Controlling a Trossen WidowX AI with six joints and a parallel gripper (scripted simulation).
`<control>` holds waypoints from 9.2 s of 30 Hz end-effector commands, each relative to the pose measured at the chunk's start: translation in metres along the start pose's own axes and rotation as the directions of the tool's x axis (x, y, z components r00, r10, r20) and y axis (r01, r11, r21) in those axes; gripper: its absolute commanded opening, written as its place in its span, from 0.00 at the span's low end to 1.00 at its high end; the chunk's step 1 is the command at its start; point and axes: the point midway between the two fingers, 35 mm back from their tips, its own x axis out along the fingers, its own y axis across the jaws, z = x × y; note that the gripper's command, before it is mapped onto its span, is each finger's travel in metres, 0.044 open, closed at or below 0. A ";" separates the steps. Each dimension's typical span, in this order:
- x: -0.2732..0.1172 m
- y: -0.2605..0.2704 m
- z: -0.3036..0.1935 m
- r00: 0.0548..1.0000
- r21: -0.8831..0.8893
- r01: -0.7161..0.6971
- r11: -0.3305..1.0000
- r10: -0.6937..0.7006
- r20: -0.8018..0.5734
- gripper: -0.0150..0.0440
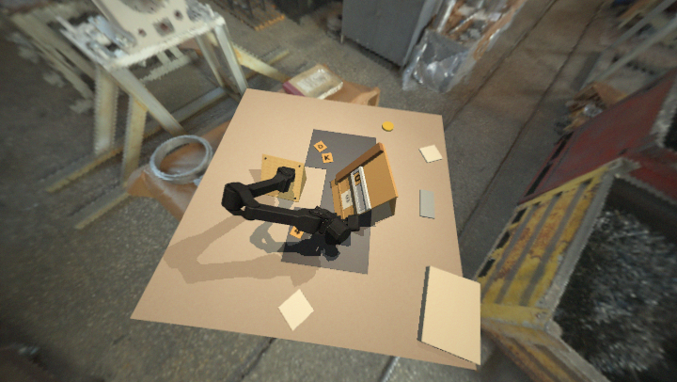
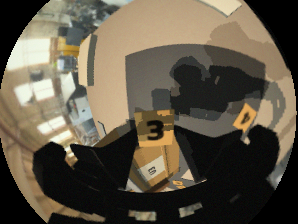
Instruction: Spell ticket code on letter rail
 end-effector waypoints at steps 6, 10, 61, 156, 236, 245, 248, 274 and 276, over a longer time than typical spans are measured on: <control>-0.006 0.015 0.004 0.997 -0.260 -0.081 0.962 0.077 -0.024 0.25; -0.007 0.022 0.006 0.993 -0.377 -0.116 0.919 0.112 -0.032 0.25; -0.031 0.100 0.036 0.879 -0.989 -0.013 -0.147 0.471 -0.082 0.25; -0.029 0.092 -0.012 0.879 -0.989 -0.016 -0.147 0.470 -0.084 0.25; -0.030 0.086 -0.052 0.879 -0.989 -0.019 -0.147 0.469 -0.086 0.25; -0.030 0.086 -0.057 0.879 -0.989 -0.019 -0.147 0.469 -0.087 0.25; -0.030 0.085 -0.058 0.879 -0.989 -0.019 -0.147 0.469 -0.087 0.25; -0.030 0.084 -0.071 0.879 -0.989 -0.020 -0.147 0.469 -0.087 0.25; -0.030 0.083 -0.072 0.879 -0.989 -0.020 -0.147 0.469 -0.087 0.25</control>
